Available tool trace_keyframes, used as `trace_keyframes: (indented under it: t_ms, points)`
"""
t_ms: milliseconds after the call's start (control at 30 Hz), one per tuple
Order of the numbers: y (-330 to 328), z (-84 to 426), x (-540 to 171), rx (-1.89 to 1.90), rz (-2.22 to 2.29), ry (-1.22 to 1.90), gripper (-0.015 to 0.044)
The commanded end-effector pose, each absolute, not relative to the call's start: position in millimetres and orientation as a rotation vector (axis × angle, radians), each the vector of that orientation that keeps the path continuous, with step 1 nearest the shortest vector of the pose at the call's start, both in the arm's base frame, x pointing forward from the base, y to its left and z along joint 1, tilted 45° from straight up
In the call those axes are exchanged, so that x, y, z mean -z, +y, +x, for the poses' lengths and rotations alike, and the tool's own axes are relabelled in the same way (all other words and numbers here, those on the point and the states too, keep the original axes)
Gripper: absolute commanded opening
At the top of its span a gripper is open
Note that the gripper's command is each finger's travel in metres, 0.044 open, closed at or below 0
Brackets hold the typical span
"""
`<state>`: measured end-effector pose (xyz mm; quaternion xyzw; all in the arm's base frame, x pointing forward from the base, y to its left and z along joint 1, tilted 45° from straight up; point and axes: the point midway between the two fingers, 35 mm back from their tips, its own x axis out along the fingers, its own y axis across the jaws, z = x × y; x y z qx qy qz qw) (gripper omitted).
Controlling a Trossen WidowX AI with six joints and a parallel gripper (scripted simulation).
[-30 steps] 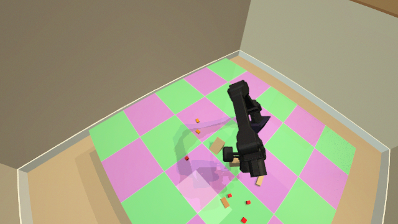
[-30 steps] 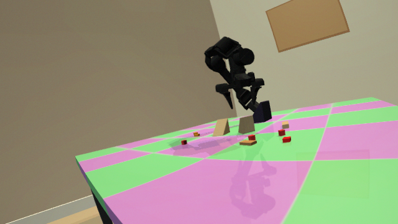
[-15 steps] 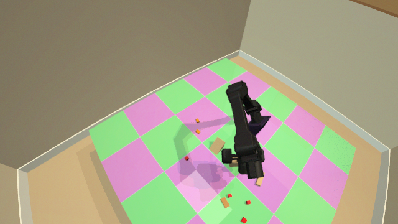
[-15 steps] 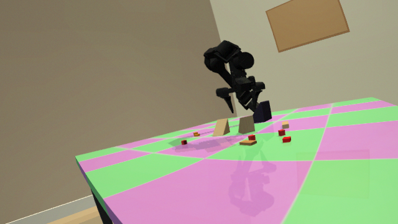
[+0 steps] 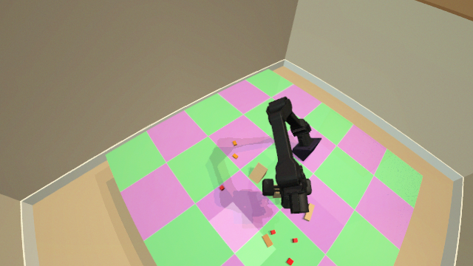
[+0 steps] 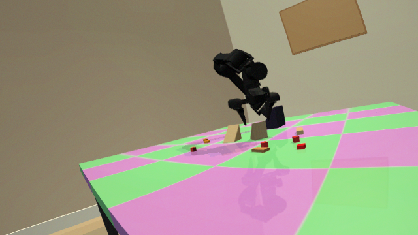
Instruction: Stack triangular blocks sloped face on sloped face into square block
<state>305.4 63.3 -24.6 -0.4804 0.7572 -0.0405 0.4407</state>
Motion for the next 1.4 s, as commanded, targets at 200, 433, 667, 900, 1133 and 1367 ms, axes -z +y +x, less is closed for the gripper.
trace_keyframes:
  t_ms: [200, 433, 667, 900, 1133, 1367]
  points:
    - [50, 302, 36, 0.098, -1.202, 1.883, 0.0440]
    - [42, 300, 43, 0.099, -1.203, 1.883, 0.0440]
    - [33, 298, 50, 0.101, -1.203, 1.884, 0.0440]
    - [24, 295, 57, 0.103, -1.204, 1.885, 0.0440]
    - [21, 294, 59, 0.103, -1.205, 1.885, 0.0361]
    - [21, 294, 59, 0.103, -1.205, 1.885, 0.0236]
